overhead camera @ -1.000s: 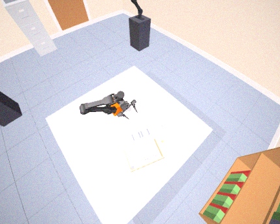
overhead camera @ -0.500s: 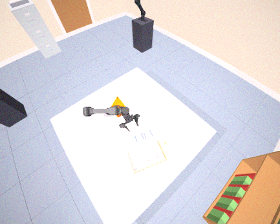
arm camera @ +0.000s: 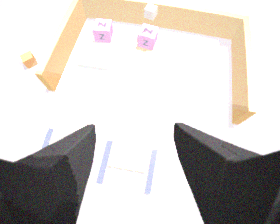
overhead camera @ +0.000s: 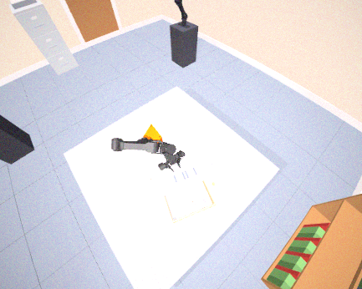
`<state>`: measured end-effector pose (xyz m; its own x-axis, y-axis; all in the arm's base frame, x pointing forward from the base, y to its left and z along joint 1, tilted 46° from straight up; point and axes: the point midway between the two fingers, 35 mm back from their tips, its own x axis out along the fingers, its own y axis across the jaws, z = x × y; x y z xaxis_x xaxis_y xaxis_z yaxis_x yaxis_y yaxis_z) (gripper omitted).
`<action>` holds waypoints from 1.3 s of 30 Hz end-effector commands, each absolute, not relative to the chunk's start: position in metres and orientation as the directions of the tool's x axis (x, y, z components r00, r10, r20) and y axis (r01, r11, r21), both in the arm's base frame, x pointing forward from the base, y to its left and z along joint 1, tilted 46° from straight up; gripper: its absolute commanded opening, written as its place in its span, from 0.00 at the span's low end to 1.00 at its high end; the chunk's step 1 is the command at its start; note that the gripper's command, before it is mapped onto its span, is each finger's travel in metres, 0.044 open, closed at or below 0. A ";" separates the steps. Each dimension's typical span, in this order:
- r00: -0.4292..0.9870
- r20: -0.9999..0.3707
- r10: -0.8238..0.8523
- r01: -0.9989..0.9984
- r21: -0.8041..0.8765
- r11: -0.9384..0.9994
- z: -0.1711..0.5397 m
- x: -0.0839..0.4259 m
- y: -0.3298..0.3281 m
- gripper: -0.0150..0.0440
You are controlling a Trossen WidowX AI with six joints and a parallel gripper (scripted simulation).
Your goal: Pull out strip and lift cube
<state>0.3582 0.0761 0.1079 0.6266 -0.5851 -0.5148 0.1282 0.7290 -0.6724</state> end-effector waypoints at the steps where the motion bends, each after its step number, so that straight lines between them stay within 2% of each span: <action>1: 0.467 -0.613 -0.637 0.179 -0.640 0.747 0.087 0.380 0.064 0.44; 5: 0.295 -0.674 -0.677 0.226 -0.639 0.735 0.067 0.391 0.050 0.26; 10: 0.050 -0.709 -0.704 0.301 -0.661 0.687 0.044 0.395 0.028 0.25; 14: -0.073 -0.706 -0.705 0.336 -0.683 0.649 0.035 0.395 0.015 0.25; 39: -0.078 -0.705 -0.704 0.338 -0.684 0.647 0.025 0.398 -0.005 0.25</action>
<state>0.3994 -0.0009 0.0306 -0.0740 -0.7041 -0.7062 0.3465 0.6459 -0.6802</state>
